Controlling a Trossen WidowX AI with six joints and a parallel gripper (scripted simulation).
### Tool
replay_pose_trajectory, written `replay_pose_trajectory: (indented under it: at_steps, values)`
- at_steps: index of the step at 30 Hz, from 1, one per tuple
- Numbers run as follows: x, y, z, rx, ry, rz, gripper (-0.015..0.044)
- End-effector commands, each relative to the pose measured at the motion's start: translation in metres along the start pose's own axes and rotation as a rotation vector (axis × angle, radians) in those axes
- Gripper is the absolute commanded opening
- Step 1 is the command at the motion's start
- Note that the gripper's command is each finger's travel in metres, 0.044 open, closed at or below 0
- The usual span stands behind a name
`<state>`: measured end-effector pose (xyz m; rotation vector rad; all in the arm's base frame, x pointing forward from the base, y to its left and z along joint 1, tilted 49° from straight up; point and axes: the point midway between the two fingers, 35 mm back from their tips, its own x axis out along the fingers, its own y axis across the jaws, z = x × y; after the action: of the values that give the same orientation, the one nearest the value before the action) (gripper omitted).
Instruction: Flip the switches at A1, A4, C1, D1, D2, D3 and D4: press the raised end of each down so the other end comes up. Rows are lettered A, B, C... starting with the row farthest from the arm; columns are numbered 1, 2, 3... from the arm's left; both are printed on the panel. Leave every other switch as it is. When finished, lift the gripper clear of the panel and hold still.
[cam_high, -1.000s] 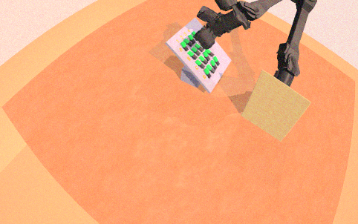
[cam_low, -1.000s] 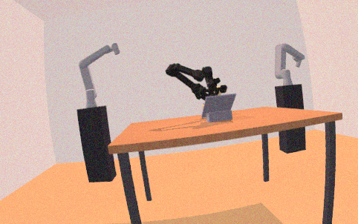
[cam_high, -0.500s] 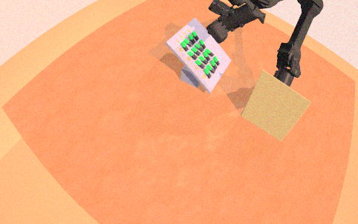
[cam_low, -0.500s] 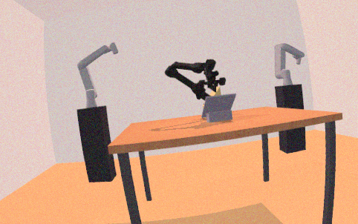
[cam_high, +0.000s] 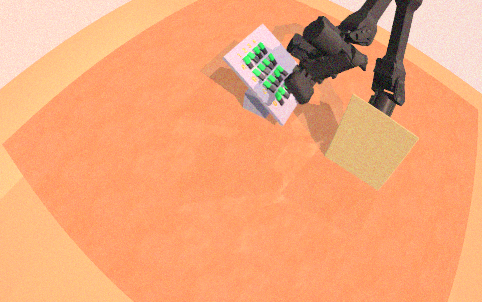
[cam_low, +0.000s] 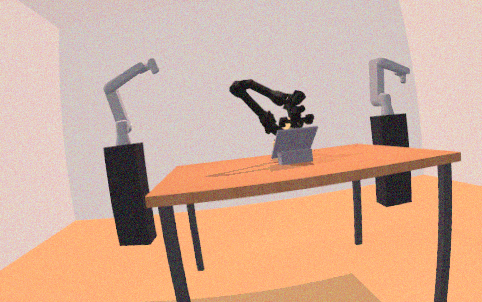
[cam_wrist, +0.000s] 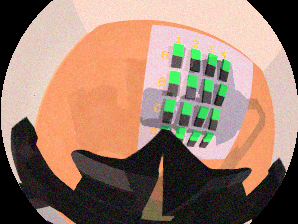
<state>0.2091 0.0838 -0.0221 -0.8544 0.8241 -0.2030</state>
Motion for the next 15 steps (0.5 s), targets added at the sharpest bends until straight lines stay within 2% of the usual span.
replay_pose_trajectory:
  at_steps: [1,15]
  values:
    - [0.021,-0.003,-0.006,-0.011,-0.006,-0.013,0.0000]
    - [0.037,-0.005,-0.006,-0.012,-0.011,-0.017,0.0000]
